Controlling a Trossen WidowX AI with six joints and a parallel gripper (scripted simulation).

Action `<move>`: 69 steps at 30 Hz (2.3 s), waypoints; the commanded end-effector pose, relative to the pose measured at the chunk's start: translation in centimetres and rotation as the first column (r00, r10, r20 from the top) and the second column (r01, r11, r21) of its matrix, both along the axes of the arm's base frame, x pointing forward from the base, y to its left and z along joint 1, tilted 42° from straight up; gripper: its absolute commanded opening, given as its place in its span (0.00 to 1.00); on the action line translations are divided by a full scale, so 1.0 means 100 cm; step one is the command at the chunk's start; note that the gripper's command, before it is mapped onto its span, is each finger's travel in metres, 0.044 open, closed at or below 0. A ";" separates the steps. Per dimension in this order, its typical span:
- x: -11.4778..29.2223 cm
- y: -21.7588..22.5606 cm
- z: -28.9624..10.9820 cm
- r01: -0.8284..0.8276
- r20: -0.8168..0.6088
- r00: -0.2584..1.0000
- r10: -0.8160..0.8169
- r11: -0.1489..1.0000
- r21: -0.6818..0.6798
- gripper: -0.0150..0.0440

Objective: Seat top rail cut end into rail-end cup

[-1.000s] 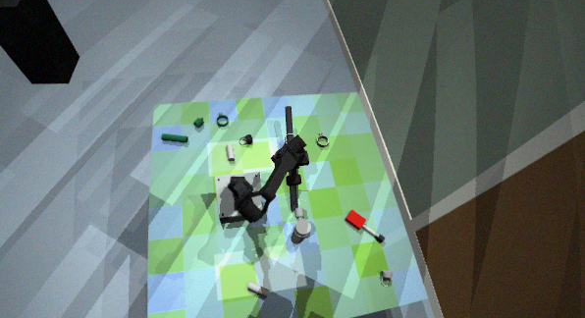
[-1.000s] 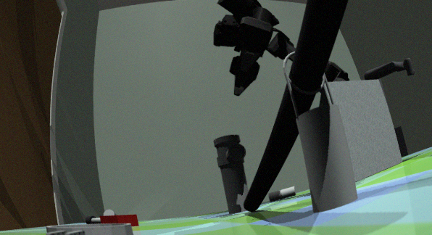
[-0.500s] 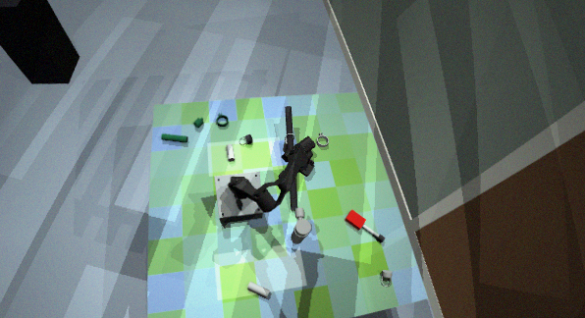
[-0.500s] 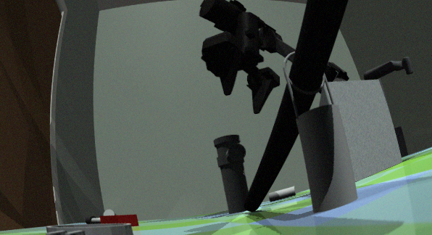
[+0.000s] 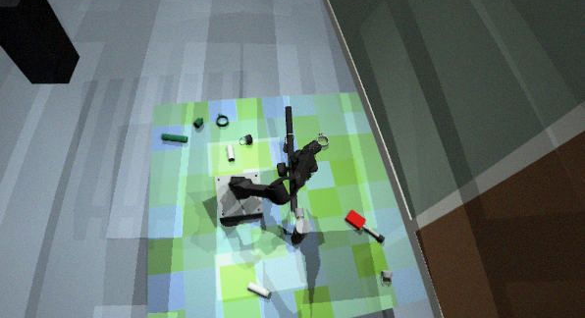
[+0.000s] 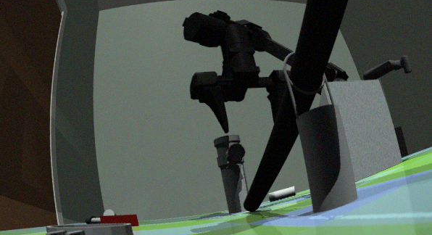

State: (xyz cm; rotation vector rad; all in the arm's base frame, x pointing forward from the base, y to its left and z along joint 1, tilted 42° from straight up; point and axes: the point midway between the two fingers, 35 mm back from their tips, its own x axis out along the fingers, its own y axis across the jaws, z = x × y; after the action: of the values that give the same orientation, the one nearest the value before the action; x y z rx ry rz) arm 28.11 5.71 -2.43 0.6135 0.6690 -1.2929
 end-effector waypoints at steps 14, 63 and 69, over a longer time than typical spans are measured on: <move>0.003 -0.027 -0.032 0.085 0.029 0.996 -0.086 0.996 0.010 1.00; 0.011 -0.077 -0.087 0.085 0.029 0.996 -0.086 0.996 0.006 1.00; 0.011 -0.077 -0.087 0.085 0.029 0.996 -0.086 0.996 0.006 0.82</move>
State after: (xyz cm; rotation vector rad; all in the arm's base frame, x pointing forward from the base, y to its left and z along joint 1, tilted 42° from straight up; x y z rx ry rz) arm 29.25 -1.80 -11.03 0.6767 0.6274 -1.3582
